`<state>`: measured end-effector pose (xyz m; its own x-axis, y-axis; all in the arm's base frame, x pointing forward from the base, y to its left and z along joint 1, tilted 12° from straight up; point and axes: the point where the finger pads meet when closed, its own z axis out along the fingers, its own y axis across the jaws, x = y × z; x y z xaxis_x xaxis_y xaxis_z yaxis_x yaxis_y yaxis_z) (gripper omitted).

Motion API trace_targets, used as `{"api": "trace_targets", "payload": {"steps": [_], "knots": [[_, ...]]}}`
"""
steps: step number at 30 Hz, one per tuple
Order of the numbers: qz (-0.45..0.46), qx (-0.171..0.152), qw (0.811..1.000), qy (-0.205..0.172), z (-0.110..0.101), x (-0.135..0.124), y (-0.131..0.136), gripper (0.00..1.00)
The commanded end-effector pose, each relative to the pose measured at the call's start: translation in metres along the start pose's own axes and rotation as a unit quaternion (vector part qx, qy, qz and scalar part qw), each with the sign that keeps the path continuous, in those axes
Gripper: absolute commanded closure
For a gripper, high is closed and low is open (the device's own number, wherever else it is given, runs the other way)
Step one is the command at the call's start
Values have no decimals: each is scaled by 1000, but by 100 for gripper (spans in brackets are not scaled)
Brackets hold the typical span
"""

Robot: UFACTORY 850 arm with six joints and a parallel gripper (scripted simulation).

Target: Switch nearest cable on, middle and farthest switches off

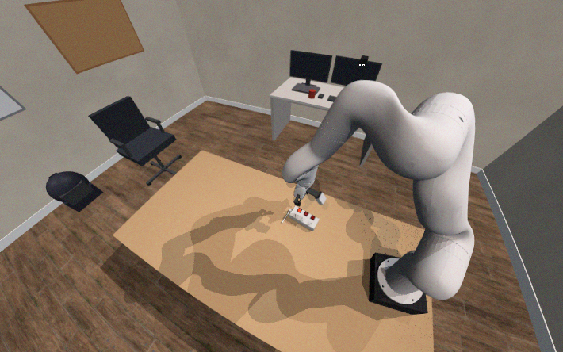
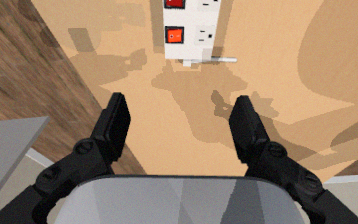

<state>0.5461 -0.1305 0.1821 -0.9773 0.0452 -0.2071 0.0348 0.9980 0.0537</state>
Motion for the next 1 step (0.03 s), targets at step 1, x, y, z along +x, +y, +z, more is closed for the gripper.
{"api": "trace_targets", "payload": {"steps": [1], "knots": [[0,0,1000,-1,-1,-1,0,0]]}}
